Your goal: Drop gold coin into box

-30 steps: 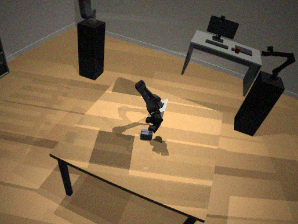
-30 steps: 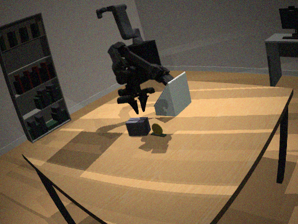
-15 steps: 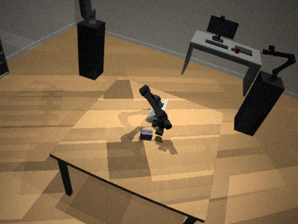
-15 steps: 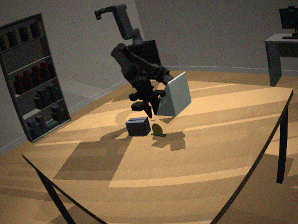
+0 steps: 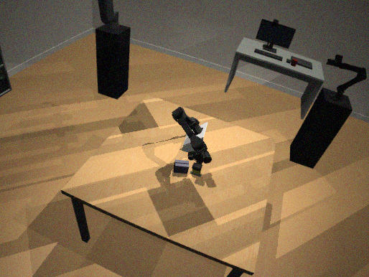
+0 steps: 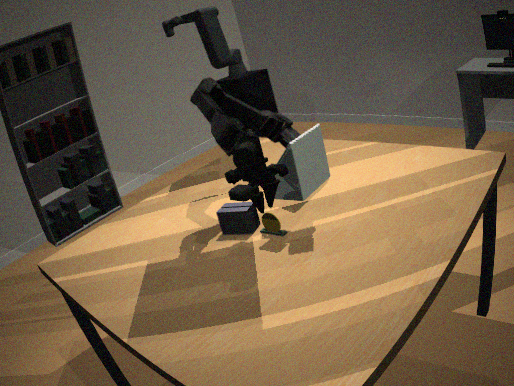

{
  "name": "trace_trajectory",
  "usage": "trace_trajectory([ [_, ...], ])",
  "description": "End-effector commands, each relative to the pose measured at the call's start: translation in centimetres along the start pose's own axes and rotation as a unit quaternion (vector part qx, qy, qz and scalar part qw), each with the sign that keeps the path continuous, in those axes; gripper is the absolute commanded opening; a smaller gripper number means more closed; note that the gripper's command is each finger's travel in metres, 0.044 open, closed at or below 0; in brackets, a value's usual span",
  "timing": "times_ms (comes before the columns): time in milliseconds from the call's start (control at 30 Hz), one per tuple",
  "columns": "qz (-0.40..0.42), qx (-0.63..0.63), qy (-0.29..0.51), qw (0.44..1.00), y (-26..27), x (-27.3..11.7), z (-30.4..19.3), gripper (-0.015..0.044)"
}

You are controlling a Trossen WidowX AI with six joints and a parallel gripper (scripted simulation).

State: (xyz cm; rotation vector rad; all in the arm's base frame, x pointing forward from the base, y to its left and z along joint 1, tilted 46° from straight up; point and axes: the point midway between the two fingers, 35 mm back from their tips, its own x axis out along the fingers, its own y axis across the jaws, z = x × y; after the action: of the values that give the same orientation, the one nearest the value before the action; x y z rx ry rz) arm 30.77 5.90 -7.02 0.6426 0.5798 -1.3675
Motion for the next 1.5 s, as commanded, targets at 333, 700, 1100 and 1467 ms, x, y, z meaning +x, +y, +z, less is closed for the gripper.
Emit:
trace_trajectory([
  [333, -0.005, -0.008, -0.005, 1.000, -0.3, 2.6, 0.0, 0.0161],
  [700, -0.005, -0.008, -0.005, 1.000, -0.4, 4.3, 0.1, 0.0161],
  [1100, -0.005, -0.007, -0.006, 1.000, -0.6, 6.2, 0.2, 0.0161],
  [1467, -0.005, -0.007, -0.007, 1.000, -0.6, 6.6, 0.3, 0.0029],
])
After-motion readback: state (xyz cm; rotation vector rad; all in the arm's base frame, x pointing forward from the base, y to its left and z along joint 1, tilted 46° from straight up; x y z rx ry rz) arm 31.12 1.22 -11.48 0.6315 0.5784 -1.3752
